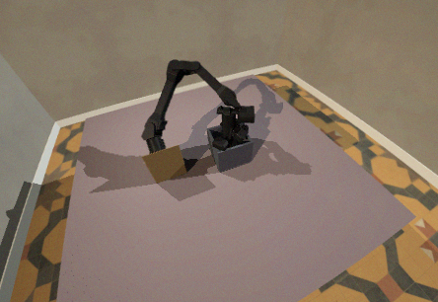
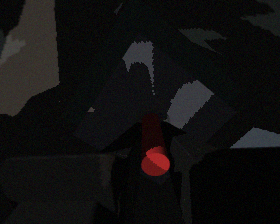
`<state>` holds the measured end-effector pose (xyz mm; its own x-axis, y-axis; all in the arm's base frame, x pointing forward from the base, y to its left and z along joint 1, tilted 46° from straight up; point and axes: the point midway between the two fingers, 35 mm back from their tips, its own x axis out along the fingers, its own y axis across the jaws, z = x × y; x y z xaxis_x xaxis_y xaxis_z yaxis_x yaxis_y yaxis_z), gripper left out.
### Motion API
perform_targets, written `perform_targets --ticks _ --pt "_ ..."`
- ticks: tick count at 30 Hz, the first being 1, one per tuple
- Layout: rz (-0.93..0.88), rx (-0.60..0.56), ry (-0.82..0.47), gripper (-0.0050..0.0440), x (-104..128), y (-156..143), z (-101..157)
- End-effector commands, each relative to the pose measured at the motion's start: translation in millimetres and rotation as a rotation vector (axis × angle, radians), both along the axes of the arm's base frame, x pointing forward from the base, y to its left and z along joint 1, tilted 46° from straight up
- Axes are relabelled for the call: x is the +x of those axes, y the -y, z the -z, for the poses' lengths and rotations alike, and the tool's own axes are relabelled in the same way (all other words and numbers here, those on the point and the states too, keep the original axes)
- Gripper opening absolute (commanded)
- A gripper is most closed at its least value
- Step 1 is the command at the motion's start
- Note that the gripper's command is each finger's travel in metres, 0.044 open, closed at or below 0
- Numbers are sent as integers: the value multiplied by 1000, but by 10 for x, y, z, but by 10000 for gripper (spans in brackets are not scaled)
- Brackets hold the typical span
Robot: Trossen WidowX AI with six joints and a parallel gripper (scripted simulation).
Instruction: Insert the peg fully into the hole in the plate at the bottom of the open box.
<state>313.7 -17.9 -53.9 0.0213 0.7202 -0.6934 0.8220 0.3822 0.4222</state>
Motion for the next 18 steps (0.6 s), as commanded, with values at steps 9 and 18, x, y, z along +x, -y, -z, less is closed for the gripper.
perform_targets --ticks 9,18 --pt "0 0 0 72 0 2 -1" --pt "0 0 0 150 0 2 -1"
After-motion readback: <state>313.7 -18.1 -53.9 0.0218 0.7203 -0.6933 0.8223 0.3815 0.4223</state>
